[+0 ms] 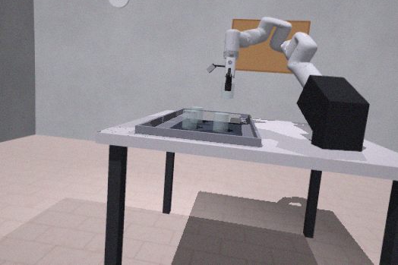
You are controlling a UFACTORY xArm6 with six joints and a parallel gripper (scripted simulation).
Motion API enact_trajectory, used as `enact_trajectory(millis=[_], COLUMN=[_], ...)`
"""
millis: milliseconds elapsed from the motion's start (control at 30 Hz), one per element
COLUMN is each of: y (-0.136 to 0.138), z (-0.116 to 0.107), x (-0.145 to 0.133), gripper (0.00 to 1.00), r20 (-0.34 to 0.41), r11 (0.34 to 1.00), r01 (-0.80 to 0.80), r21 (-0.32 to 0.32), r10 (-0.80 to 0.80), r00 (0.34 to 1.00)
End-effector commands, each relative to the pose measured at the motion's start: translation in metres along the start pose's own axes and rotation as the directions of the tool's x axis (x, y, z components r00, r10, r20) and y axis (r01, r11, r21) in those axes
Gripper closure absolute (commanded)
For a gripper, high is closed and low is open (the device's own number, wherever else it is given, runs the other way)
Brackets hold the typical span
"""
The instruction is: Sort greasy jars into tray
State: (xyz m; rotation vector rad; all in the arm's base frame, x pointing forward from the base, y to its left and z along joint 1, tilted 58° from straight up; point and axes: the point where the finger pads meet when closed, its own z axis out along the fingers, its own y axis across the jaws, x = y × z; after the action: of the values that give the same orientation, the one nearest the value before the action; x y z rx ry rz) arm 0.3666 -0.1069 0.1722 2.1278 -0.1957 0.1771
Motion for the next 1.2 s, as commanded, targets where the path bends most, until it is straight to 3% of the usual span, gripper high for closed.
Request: enact_trajectory(millis=[0,1167], y=[0.011,0.108], z=[-0.001,-0.001], x=[0.005,0.038], gripper=[1.0,1.0], r20=[-0.002,-0.002], r11=[1.0,1.0], r01=[0.0,0.0], r21=[0.002,0.002], r10=[0.0,0.0], r00=[1.0,1.0])
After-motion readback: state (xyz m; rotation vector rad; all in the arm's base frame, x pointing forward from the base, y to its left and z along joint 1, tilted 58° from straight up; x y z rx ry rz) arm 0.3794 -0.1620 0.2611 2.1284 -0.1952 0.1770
